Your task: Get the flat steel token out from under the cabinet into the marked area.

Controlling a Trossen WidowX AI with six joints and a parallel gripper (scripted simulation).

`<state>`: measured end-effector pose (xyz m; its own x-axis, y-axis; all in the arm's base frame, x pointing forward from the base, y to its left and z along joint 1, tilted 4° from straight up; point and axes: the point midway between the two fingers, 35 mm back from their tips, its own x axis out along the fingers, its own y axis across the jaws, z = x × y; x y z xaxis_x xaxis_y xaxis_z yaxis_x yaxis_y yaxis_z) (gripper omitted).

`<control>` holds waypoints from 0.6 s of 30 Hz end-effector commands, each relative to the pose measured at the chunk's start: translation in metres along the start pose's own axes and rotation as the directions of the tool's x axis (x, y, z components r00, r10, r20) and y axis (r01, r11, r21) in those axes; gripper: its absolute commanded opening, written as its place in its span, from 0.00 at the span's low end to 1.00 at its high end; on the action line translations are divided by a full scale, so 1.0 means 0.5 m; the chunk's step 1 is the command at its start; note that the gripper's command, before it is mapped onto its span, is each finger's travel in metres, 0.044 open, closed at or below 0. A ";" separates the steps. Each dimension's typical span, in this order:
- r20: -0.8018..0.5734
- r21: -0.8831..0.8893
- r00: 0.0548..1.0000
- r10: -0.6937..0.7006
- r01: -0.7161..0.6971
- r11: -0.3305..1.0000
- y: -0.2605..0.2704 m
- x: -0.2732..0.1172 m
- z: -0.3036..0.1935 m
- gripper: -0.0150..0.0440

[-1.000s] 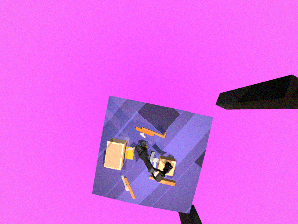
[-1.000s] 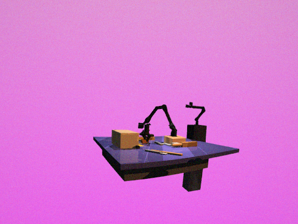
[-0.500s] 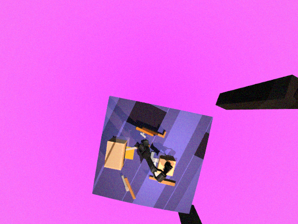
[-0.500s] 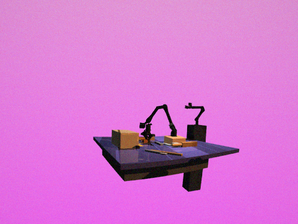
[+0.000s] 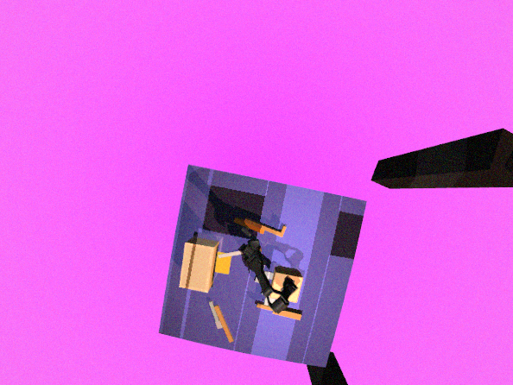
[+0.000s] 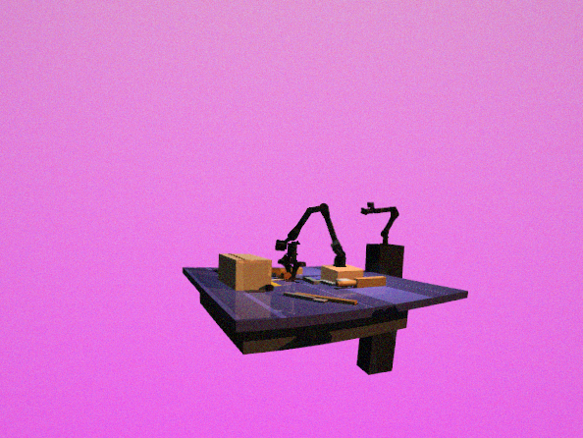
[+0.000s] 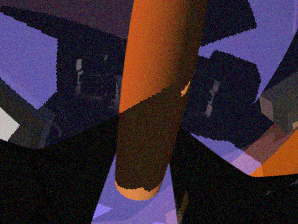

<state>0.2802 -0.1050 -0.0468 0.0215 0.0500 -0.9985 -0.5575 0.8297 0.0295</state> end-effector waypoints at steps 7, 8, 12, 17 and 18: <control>0.000 0.001 1.000 0.000 0.000 1.000 -0.003 0.000 -0.015 0.25; 0.000 -0.002 1.000 0.000 0.000 1.000 -0.003 0.000 -0.015 0.25; -0.001 -0.024 1.000 0.001 -0.001 1.000 -0.003 -0.001 -0.015 0.25; -0.001 -0.063 1.000 0.001 -0.002 0.998 -0.003 -0.002 -0.015 0.25; -0.001 -0.071 1.000 0.002 -0.002 0.997 -0.003 -0.002 -0.015 0.25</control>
<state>0.2747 -0.1100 -0.0469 0.0203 0.0522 -0.9984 -0.5936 0.8042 0.0300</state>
